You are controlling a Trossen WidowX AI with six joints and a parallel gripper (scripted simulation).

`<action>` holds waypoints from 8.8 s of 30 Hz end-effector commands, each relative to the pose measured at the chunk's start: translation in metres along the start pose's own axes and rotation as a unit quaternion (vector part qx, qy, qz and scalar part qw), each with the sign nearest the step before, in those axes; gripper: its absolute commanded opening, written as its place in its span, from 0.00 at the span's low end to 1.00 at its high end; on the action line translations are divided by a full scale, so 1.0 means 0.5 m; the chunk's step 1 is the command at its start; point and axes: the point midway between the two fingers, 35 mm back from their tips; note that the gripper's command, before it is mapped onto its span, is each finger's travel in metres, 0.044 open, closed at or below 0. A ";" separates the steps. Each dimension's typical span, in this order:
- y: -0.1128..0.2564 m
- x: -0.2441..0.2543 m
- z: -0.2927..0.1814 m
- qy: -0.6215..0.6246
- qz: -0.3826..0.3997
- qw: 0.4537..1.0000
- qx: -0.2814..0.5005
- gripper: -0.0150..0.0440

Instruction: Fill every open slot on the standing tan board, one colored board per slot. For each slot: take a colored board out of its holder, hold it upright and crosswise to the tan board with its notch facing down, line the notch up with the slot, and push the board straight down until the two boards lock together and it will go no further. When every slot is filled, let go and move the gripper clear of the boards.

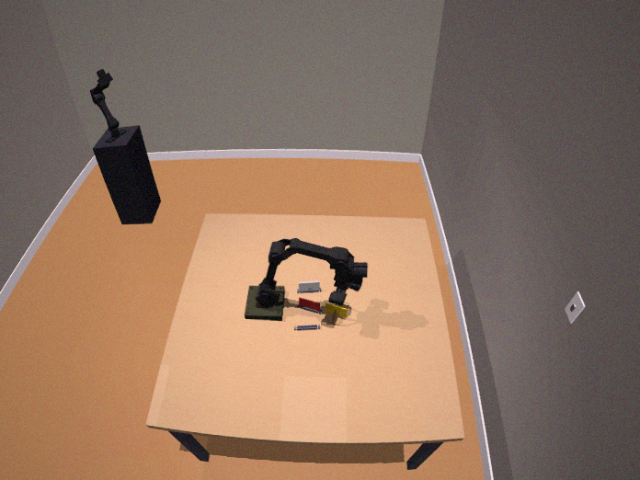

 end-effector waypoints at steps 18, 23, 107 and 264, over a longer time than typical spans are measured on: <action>0.074 0.114 -0.436 0.213 0.002 0.976 0.039 0.57; 0.006 0.122 -0.435 0.213 0.002 0.976 0.039 0.57; -0.199 0.115 -0.445 0.213 0.002 0.976 0.039 0.25; -0.098 0.065 -0.097 -0.013 -0.008 0.999 0.032 0.25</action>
Point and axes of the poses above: the point midway between the two fingers, 35 mm back from their tips, its own y axis back along the fingers, its own x axis across the jaws, z = x × y, and after that the axes turned 5 degrees about -y, right-handed
